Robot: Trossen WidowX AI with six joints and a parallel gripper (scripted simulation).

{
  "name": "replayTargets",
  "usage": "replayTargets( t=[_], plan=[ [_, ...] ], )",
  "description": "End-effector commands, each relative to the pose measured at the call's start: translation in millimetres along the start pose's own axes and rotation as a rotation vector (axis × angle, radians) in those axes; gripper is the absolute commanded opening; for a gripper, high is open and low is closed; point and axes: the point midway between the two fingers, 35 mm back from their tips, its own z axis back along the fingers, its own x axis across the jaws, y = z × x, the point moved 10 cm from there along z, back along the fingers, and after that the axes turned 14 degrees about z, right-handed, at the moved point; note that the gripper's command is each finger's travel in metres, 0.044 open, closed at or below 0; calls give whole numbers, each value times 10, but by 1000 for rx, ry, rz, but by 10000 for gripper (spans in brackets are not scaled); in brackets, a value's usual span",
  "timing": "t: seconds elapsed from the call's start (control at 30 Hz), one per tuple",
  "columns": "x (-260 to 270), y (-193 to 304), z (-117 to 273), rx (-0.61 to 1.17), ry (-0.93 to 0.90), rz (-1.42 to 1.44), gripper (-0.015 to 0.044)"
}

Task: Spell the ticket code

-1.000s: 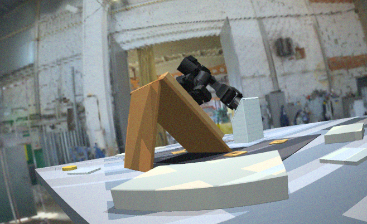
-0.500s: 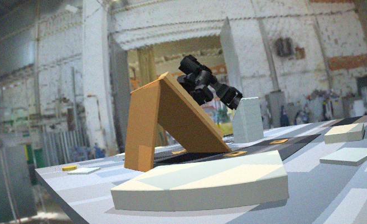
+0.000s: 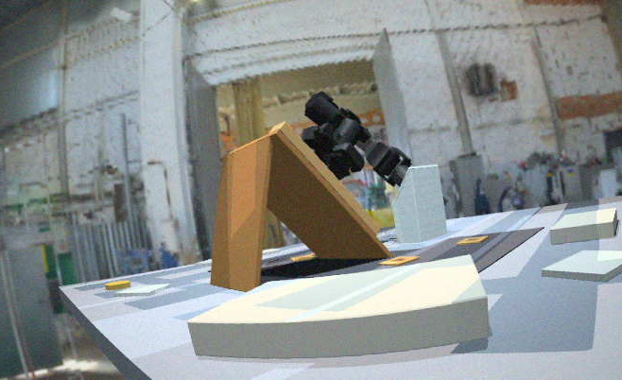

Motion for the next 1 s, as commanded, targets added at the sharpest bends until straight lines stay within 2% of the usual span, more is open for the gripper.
replayTargets(
  t=[0.0, 0.1, 0.47, 0.97],
  plan=[
    [27, -11, -7, 2, 2, -3, 0],
    [35, -13, -7, 2, 2, -3, 0],
    [25, -9, 40, 2, 2, -3, 289],
    [27, -29, 184, 2, 1, -3, 295]
  ],
)
